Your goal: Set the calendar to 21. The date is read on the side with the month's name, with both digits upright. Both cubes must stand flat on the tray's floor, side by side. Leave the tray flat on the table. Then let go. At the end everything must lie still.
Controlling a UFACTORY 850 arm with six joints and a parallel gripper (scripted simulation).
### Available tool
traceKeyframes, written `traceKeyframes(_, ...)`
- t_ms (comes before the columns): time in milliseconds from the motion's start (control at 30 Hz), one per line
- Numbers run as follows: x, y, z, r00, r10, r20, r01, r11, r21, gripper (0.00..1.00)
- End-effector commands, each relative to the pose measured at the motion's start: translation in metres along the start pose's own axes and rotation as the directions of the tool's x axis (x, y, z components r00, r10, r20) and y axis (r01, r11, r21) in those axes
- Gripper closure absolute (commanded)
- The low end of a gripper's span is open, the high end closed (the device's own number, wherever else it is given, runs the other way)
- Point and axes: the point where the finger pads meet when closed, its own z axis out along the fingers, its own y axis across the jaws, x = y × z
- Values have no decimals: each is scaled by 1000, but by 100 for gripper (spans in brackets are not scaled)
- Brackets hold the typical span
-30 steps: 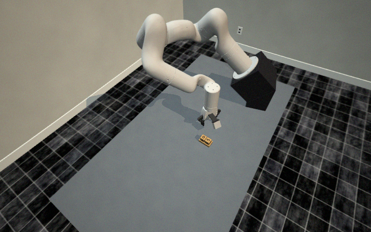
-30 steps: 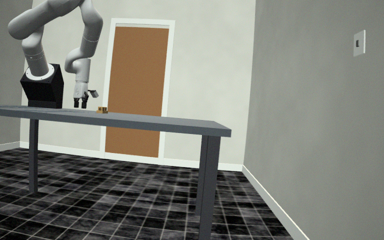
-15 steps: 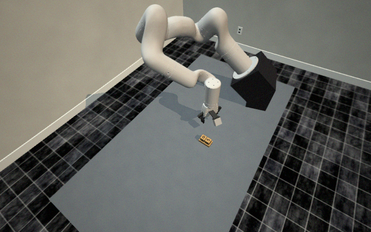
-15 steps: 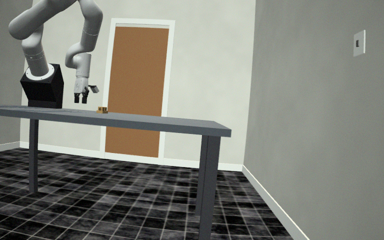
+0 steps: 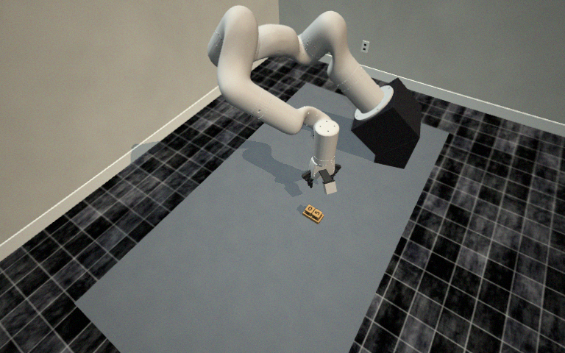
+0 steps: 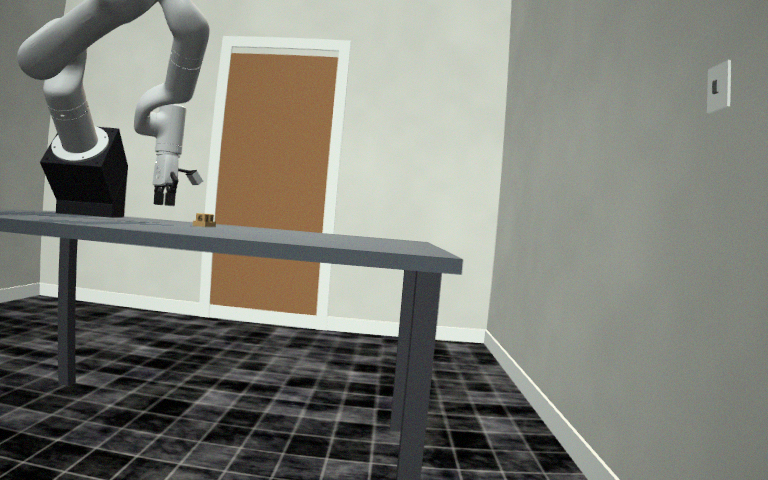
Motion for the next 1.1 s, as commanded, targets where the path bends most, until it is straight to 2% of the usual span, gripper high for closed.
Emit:
traceKeyframes(0, 14, -5, 0, 1000, 26, -2, -26, 1000, -4, 0)
traceKeyframes(267, 18, -7, 0, 982, 189, -3, -189, 982, -4, 0)
traceKeyframes(367, 39, -15, 0, 980, 197, -3, -197, 980, -4, 0)
traceKeyframes(467, 40, -16, 0, 978, 207, -3, -207, 978, -4, 0)
traceKeyframes(633, 44, -17, 0, 933, 359, -3, -359, 933, -3, 0)
traceKeyframes(700, 61, -24, 0, 931, 365, -3, -365, 931, -3, 0)
traceKeyframes(900, 66, -26, 0, 927, 374, -3, -374, 927, -3, 0)
traceKeyframes(1067, 70, -28, 0, 856, 517, -4, -517, 856, -3, 0)
